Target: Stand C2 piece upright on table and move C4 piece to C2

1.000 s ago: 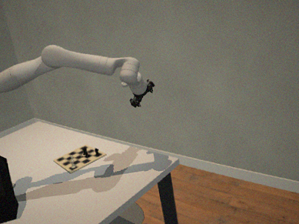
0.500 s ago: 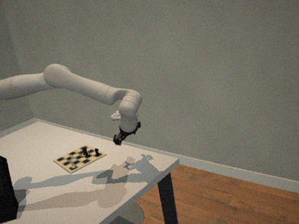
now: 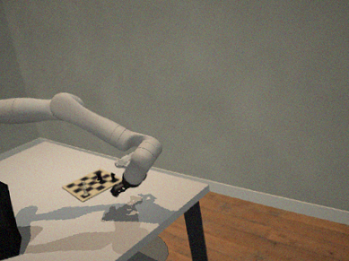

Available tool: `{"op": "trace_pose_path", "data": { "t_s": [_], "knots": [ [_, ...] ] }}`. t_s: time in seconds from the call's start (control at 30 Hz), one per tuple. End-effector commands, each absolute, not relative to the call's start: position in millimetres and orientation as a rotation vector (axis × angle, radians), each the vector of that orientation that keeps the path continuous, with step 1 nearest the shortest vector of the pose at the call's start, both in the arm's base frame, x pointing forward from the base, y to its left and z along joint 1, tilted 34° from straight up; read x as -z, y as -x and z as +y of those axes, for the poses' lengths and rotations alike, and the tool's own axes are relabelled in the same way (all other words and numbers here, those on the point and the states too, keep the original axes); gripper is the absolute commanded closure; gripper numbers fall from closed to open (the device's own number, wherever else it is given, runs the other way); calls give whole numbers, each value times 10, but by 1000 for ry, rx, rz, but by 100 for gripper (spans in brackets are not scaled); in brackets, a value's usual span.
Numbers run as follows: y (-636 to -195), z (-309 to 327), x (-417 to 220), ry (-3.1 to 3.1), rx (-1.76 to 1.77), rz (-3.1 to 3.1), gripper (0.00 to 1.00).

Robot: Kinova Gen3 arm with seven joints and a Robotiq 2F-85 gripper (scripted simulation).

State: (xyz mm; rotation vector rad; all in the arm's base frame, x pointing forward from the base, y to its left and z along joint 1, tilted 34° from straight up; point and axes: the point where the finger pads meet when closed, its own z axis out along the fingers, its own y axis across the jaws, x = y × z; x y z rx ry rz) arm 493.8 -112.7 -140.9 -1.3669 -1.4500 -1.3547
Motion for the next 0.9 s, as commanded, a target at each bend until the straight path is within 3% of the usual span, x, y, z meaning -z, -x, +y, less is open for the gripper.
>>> {"op": "trace_pose_path", "data": {
  "t_s": [0.0, 0.87],
  "knots": [
    [-4830, -1075, 1505, 1357, 1341, -1432, 0],
    [-4762, -1053, 1541, 1347, 1329, -1428, 0]
  ]
}}
